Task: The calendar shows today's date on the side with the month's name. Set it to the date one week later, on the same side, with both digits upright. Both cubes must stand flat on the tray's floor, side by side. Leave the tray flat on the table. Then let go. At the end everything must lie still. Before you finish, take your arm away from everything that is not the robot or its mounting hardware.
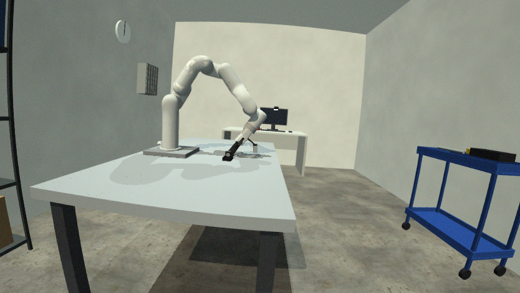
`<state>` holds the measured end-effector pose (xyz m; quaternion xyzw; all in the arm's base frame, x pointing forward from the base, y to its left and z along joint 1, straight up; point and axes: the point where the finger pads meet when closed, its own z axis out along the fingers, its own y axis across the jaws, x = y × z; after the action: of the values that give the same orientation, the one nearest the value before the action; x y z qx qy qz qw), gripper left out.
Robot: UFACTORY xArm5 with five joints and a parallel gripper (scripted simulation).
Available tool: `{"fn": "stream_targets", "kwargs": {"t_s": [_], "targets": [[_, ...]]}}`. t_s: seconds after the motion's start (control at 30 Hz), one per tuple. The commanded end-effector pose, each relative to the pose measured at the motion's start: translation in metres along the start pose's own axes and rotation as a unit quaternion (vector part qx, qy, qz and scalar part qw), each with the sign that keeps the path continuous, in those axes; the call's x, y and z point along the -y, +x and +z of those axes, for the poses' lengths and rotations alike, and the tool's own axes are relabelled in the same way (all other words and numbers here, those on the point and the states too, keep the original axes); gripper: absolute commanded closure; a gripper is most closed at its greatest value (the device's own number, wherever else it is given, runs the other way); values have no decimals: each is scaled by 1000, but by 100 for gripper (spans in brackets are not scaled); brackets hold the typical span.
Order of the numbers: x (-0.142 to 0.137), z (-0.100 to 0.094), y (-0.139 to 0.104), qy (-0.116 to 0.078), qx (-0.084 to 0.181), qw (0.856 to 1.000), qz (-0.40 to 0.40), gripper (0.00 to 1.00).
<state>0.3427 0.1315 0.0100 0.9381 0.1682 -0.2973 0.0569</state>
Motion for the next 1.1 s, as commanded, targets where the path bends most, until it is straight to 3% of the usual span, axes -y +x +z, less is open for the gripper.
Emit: {"fn": "stream_targets", "kwargs": {"t_s": [0.0,0.43,0.47,1.07], "targets": [[0,-1,0,0,-2,1000,0,67],[0,-1,0,0,-2,1000,0,51],[0,-1,0,0,-2,1000,0,29],[0,-1,0,0,-2,1000,0,29]]}}
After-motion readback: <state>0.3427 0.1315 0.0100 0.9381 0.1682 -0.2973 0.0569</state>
